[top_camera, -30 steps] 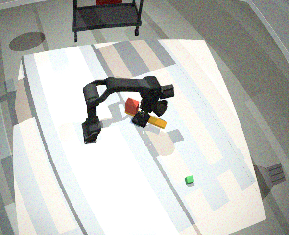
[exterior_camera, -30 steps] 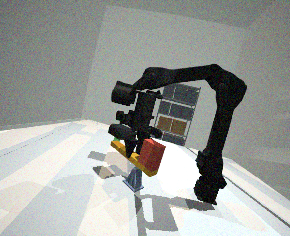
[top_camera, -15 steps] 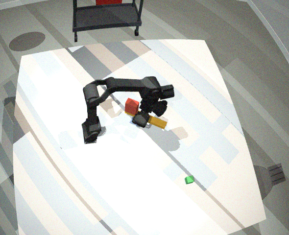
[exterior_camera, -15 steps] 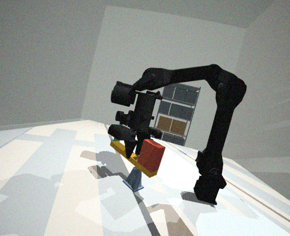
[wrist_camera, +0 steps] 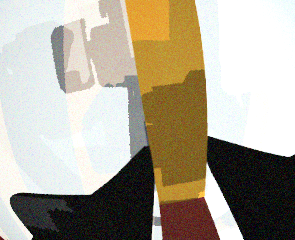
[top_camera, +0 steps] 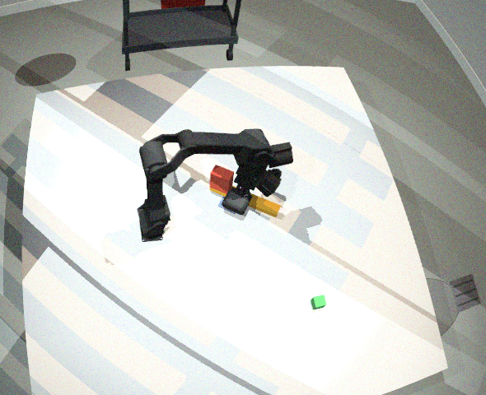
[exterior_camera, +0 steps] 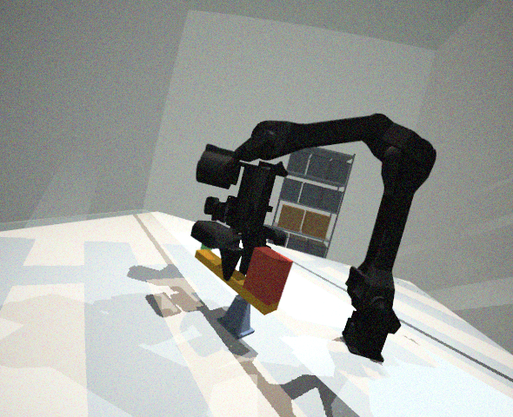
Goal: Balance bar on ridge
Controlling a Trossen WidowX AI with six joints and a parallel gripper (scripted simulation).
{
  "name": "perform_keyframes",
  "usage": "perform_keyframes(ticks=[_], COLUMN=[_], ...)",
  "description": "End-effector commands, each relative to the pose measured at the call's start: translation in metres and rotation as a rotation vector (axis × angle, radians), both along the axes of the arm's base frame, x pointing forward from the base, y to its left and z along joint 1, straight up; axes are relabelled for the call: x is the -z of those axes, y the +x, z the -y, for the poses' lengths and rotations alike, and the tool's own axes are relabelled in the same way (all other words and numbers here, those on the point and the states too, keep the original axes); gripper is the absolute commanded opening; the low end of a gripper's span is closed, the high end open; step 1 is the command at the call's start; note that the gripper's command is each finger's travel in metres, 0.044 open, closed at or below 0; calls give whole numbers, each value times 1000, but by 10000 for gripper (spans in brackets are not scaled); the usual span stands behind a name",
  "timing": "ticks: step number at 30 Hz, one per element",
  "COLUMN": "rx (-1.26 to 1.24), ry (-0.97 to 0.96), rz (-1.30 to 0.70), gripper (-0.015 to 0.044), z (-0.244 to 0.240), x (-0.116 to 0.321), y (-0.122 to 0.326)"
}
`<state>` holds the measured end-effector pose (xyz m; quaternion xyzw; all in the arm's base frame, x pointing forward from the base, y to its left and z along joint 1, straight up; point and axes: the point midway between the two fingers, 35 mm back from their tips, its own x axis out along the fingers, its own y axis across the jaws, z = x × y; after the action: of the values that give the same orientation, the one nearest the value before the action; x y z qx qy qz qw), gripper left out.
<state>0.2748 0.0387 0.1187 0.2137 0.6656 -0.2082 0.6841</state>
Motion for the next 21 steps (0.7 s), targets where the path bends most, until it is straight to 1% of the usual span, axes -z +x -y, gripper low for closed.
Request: perform_keyframes(ticks=[1, 21], rx=[3, 3], ry=[4, 4], rz=[0, 0], gripper=[0, 0], z=[-1, -1], x=[1, 2], y=[0, 0])
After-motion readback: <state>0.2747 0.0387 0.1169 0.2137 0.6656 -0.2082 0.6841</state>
